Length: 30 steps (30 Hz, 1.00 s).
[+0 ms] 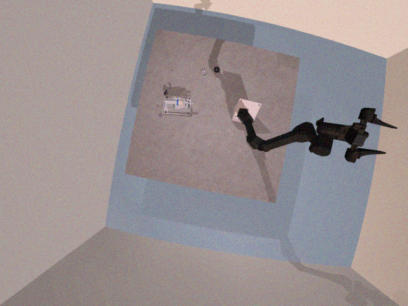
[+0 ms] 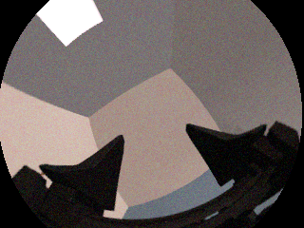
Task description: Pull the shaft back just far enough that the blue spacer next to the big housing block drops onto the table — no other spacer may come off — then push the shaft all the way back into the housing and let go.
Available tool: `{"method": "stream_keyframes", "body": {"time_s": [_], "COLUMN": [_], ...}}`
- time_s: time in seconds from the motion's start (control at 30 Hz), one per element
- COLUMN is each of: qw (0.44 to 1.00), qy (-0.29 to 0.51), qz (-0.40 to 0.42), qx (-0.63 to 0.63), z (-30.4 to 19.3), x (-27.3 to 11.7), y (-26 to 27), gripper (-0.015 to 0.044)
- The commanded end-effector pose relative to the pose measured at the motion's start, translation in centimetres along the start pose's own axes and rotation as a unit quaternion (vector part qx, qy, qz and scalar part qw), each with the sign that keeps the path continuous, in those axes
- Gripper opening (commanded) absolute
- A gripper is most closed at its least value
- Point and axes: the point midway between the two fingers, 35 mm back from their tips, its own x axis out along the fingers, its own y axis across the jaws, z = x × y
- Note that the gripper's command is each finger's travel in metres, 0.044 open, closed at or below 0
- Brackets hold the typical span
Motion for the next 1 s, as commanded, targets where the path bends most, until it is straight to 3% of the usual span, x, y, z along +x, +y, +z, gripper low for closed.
{"method": "stream_keyframes", "body": {"time_s": [0.0, 0.43, 0.97], "qw": [1.0, 0.961, 0.823], "qy": [-0.001, -0.102, -0.307], "qz": [0.003, 0.228, 0.432], "qx": [-0.002, -0.119, -0.204], "z": [0.0, 2.6, 7.0], "x": [-0.1, -8.1, -27.2], "y": [0.3, 18.1, 33.5], "gripper": [0.0426, 0.044, 0.044]}}
